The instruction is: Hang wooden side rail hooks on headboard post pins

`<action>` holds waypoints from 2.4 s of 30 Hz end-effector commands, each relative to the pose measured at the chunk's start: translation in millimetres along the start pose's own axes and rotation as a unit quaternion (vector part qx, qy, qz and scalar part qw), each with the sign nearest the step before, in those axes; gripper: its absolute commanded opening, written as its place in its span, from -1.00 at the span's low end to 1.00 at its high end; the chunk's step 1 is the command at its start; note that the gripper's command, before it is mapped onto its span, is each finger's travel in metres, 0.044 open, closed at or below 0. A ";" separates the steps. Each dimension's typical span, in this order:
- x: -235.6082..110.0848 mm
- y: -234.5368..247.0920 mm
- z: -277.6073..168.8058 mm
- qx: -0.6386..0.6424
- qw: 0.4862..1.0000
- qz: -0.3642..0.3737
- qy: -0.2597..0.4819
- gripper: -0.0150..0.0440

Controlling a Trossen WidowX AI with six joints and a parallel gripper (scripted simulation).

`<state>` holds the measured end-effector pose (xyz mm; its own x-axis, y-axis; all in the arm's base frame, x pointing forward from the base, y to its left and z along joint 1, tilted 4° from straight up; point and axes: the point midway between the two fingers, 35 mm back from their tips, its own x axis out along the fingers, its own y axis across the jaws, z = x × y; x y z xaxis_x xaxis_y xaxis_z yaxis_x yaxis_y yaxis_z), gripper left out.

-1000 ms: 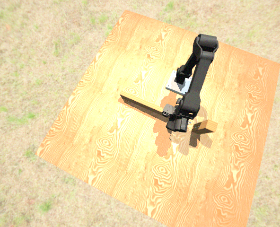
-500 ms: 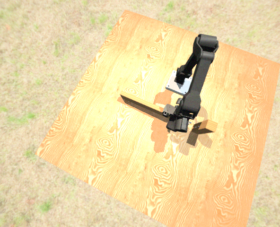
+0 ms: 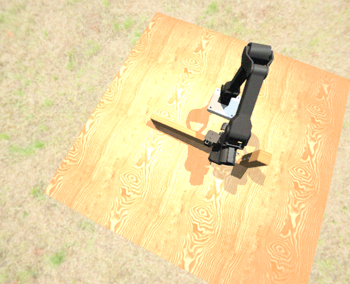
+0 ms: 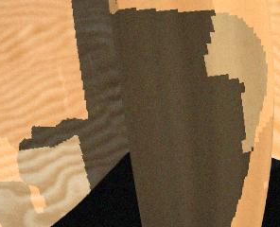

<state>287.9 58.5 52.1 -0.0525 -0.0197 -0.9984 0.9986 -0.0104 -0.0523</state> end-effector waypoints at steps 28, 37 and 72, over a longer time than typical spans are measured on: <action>-2.7 3.0 -4.6 0.003 1.000 0.003 0.003 -0.49; -1.8 2.5 -5.6 0.003 1.000 0.003 0.003 -0.49; -3.1 0.3 -9.5 0.003 1.000 0.003 0.003 -0.49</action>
<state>287.5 66.6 52.1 -0.0527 -0.0192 -0.9984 0.9986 -0.0095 -0.0525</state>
